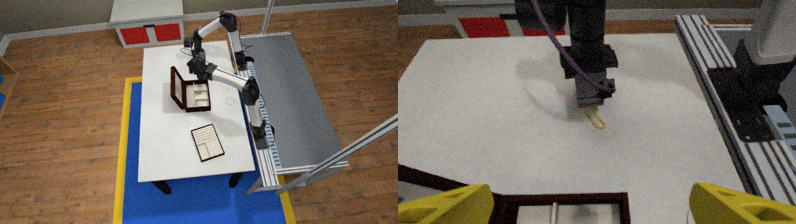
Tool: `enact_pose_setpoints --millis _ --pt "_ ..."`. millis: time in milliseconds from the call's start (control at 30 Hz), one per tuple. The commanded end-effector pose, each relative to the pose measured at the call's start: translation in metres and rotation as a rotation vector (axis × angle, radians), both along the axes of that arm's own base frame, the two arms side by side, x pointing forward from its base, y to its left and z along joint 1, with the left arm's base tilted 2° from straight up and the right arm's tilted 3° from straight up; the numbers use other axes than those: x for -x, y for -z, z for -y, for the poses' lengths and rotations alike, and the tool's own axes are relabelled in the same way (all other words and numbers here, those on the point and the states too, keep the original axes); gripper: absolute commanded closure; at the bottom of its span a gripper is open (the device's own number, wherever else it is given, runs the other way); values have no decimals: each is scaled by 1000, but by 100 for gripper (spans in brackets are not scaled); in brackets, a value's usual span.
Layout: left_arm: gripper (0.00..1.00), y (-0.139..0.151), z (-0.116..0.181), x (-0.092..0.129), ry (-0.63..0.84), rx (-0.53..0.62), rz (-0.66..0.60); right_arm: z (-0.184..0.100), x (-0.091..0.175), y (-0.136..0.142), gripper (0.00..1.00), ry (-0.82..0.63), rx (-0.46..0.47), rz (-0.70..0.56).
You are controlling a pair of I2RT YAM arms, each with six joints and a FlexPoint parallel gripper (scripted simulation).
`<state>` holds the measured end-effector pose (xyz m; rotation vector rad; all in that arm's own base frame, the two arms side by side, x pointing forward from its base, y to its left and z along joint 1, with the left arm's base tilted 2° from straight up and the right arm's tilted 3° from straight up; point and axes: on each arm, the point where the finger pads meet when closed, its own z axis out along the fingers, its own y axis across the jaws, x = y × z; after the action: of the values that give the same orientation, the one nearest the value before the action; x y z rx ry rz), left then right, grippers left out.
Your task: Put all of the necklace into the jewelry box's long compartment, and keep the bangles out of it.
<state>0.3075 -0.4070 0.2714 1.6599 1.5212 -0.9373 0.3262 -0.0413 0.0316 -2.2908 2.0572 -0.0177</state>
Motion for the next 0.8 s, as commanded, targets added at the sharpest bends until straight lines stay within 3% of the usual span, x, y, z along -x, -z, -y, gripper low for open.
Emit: enact_pose_setpoints --millis 0,300,467,767 --pt "0 -18 -1 -4 -3 24 41 5 0 6 100 17 21 4" --pt "0 2 1 1 1 -1 -2 5 -3 -24 100 16 24 24" --pt "0 -8 0 0 1 14 15 5 -2 -36 100 16 24 24" --pt "0 -8 0 0 1 14 15 4 2 -85 100 15 24 24"
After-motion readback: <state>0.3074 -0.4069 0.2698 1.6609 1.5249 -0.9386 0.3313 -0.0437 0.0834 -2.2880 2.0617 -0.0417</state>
